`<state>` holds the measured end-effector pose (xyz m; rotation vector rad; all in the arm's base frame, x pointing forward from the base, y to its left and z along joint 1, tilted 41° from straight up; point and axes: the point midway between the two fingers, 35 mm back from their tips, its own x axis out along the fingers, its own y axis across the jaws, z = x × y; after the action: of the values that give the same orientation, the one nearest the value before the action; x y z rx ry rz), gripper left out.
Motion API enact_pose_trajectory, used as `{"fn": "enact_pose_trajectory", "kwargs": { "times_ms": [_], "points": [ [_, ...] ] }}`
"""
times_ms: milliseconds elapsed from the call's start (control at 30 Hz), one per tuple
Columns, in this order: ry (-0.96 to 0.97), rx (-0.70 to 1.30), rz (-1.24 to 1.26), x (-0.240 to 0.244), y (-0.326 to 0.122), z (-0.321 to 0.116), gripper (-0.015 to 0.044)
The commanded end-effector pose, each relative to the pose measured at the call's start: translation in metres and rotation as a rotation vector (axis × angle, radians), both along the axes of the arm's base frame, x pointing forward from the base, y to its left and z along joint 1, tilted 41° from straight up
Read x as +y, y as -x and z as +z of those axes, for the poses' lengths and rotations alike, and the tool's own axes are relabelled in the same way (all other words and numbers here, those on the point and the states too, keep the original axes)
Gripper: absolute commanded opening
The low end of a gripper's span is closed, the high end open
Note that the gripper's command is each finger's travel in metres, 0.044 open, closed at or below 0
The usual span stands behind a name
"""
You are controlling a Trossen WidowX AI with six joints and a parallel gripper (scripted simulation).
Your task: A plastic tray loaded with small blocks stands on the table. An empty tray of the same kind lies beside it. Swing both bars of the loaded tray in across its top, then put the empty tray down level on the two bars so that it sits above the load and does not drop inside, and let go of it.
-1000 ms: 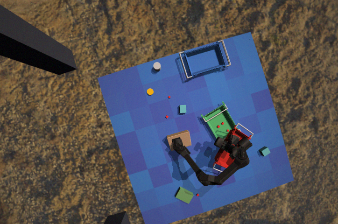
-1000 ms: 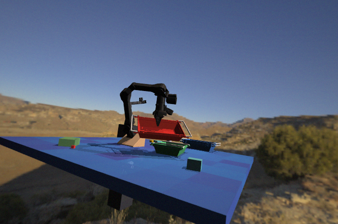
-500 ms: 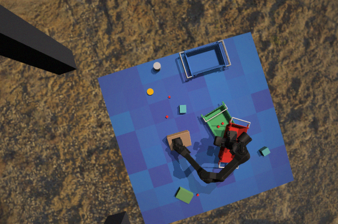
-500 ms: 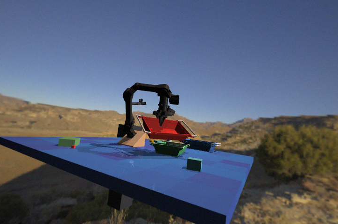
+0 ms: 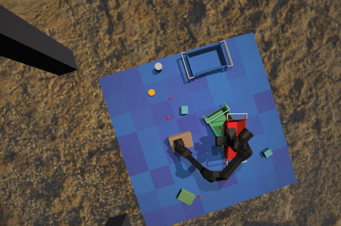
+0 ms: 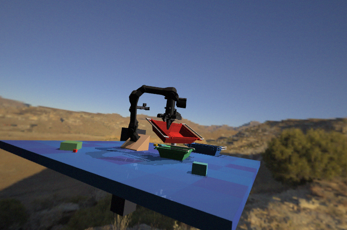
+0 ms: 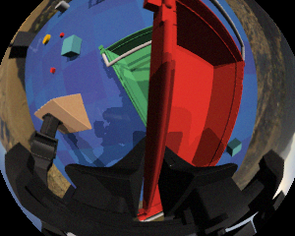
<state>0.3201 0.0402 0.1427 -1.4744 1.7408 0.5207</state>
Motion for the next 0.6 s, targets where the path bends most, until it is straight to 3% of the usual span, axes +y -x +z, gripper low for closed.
{"fn": "enact_pose_trajectory", "kwargs": {
  "times_ms": [0, 567],
  "points": [
    [-0.007, 0.018, 0.063, 0.011, -0.003, 0.002, 0.0000],
    [-0.001, 0.203, 0.288, 0.035, -0.005, -0.015, 0.0000]
  ]
}}
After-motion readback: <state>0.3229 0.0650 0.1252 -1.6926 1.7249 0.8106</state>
